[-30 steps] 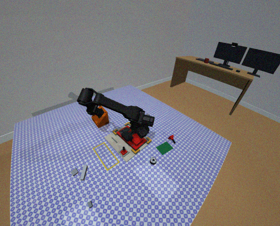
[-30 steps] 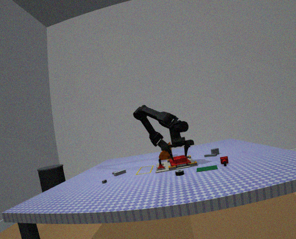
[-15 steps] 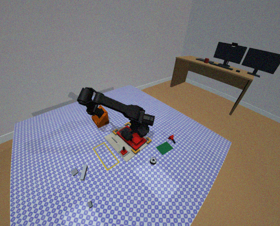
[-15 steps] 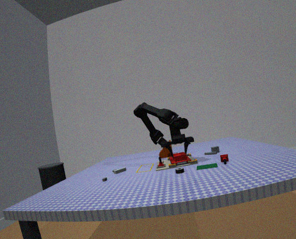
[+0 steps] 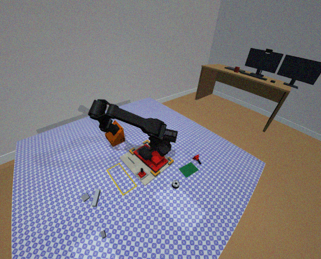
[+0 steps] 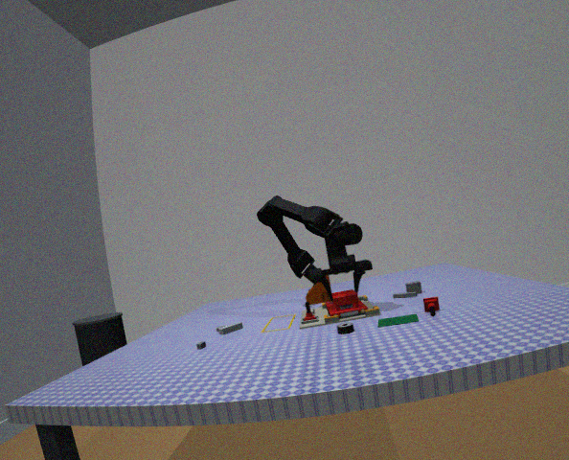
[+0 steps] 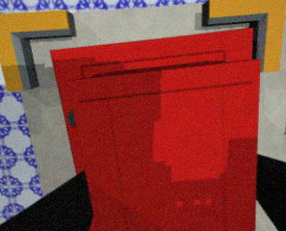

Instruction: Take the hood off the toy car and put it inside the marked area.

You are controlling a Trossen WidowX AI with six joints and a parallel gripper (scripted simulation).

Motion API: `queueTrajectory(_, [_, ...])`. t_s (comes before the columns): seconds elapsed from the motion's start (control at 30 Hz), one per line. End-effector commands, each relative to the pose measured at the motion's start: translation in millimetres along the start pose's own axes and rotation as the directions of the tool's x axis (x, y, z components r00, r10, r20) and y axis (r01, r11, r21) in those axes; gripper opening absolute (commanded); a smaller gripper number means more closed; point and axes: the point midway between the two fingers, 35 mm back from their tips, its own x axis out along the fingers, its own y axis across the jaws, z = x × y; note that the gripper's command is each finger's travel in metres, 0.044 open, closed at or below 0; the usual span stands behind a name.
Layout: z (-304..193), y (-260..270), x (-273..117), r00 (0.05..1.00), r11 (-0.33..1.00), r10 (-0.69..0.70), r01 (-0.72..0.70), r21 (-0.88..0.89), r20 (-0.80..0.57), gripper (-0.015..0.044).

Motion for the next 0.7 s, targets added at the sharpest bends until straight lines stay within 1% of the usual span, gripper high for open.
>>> queueTrajectory(0.0, [1, 1, -6, 1.000, 1.000, 0.005, -0.005, 0.004, 0.006, 0.0000])
queueTrajectory(0.43, [1, 1, -15, 1.000, 1.000, 0.005, -0.005, 0.004, 0.005, 0.0000])
queueTrajectory(0.67, [1, 1, -44, 1.000, 1.000, 0.006, -0.006, 0.003, 0.005, 0.0000])
